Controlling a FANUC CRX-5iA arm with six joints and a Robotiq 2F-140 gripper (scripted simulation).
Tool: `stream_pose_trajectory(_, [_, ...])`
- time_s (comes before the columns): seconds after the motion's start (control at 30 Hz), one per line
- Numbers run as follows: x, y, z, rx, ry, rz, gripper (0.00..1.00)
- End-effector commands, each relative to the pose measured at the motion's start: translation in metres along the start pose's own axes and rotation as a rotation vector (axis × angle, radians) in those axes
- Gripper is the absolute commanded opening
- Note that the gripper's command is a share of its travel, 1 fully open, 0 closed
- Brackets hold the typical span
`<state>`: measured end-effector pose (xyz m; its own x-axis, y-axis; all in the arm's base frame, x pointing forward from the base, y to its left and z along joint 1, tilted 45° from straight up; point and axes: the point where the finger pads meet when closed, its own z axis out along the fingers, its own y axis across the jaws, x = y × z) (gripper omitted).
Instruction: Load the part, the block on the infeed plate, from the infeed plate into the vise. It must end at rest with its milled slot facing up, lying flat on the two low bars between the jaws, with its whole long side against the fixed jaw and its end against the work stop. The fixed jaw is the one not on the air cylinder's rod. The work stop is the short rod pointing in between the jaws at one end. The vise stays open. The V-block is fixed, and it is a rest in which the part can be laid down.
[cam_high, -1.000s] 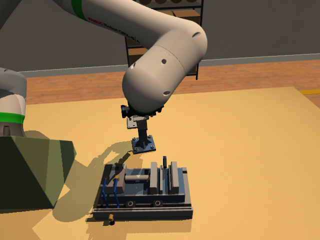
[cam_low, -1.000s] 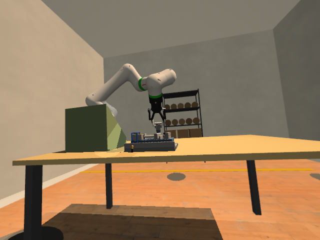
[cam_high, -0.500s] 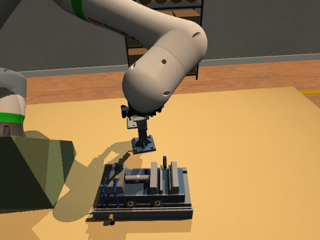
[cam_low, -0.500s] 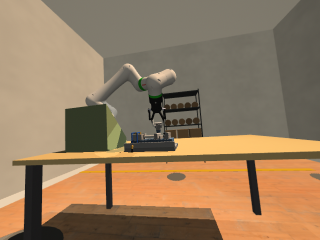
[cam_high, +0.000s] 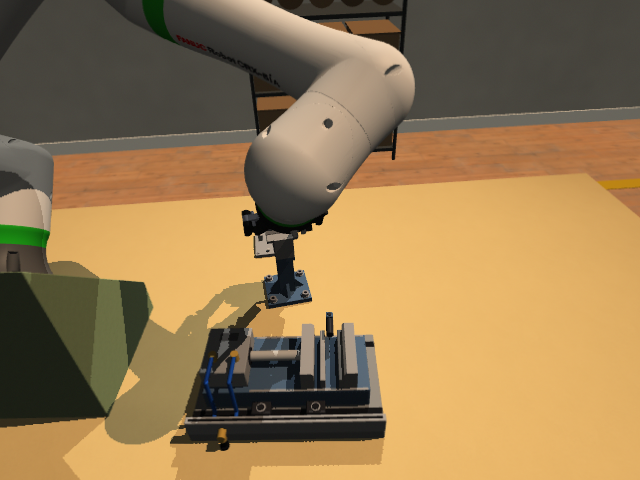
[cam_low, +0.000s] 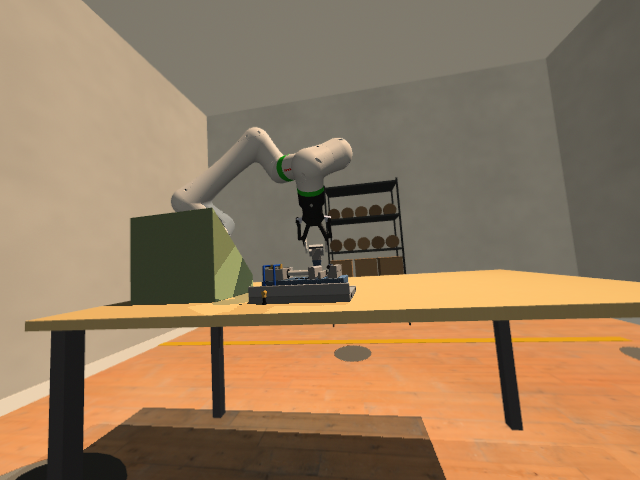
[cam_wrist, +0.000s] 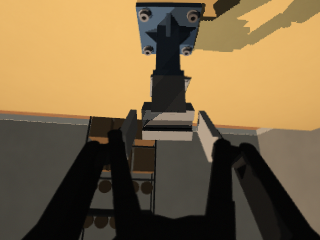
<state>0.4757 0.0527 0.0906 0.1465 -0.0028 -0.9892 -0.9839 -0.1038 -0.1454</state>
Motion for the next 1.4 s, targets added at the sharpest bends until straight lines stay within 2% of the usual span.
stream_pose_trajectory(0.0, [0.0,-0.0001,-0.0002,0.0,0.0,0.0,0.51])
stream_pose_trajectory(0.4, [0.0,-0.0001,-0.0002,0.0,0.0,0.0,0.51])
stream_pose_trajectory(0.43, [0.0,-0.0001,-0.0002,0.0,0.0,0.0,0.0])
stream_pose_trajectory(1.37, [0.0,-0.0001,-0.0002,0.0,0.0,0.0,0.0])
